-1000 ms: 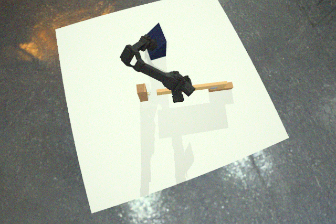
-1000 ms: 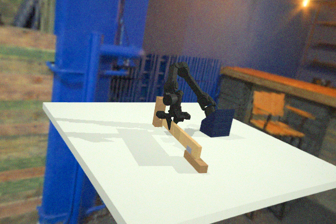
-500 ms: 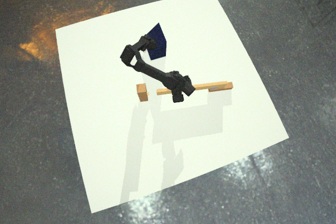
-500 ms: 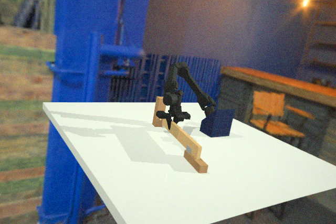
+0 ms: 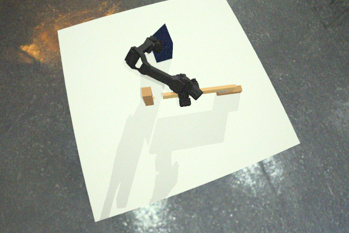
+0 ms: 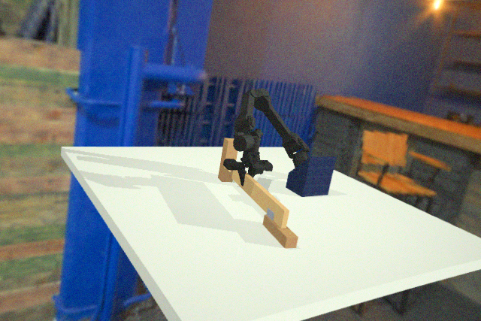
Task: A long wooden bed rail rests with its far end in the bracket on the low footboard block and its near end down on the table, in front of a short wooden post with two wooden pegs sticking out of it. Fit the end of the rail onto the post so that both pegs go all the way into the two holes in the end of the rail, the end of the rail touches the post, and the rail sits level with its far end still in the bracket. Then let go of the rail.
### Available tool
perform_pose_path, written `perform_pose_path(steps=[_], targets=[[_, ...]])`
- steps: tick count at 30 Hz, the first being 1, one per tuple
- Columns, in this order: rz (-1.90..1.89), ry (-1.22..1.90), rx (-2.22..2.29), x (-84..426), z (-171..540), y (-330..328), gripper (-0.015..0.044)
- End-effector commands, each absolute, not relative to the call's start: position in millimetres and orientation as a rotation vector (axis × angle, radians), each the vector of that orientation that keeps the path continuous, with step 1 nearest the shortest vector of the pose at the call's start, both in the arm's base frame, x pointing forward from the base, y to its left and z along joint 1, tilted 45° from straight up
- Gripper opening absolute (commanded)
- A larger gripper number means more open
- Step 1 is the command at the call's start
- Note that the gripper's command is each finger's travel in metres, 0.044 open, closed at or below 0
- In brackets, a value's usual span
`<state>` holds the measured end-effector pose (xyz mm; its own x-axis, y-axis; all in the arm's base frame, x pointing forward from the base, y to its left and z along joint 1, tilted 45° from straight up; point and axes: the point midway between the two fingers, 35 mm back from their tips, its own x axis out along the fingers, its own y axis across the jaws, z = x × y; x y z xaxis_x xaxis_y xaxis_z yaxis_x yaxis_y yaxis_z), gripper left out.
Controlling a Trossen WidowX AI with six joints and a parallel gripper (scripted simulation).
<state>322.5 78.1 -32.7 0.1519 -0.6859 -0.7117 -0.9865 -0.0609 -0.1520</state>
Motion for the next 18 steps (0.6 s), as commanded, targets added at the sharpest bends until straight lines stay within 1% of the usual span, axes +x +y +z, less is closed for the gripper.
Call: perform_pose_path(steps=[1,18], targets=[[0.626,1.586,-1.811,323.9,-33.0,81.3,0.0000],[0.626,1.586,-1.811,323.9,-32.0,80.0,0.0000]])
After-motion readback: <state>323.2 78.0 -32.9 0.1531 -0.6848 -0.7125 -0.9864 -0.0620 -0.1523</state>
